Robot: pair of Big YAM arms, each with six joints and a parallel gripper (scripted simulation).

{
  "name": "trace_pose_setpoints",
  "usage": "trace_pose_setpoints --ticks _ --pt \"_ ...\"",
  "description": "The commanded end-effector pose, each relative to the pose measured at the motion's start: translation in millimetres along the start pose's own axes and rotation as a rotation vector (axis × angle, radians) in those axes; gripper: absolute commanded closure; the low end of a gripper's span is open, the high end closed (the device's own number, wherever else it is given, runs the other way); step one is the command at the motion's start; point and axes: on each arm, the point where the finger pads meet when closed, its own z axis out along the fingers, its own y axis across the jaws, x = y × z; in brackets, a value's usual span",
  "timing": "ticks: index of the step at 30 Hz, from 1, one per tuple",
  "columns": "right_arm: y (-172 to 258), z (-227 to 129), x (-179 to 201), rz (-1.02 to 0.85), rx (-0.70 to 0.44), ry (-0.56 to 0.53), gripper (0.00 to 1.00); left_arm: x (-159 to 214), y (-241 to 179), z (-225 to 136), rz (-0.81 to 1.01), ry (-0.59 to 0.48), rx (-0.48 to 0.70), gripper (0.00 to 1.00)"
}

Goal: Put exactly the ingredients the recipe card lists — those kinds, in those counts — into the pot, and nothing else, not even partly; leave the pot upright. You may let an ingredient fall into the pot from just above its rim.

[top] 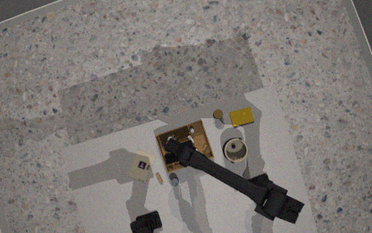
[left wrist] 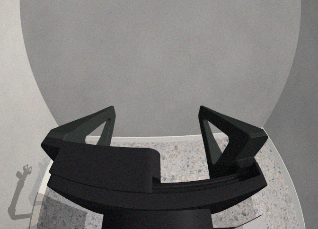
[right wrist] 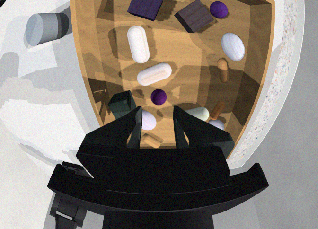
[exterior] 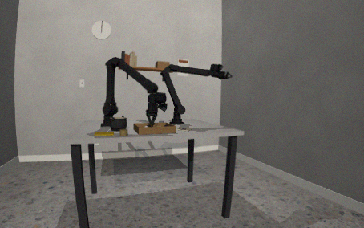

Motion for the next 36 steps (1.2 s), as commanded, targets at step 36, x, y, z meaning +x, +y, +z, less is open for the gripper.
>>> trace_pose_setpoints --ticks 36 --pt "-9 16 -2 0.007 0.008 -0.006 0.64 -25 9 -9 -0.017 -0.056 -0.017 0.0"
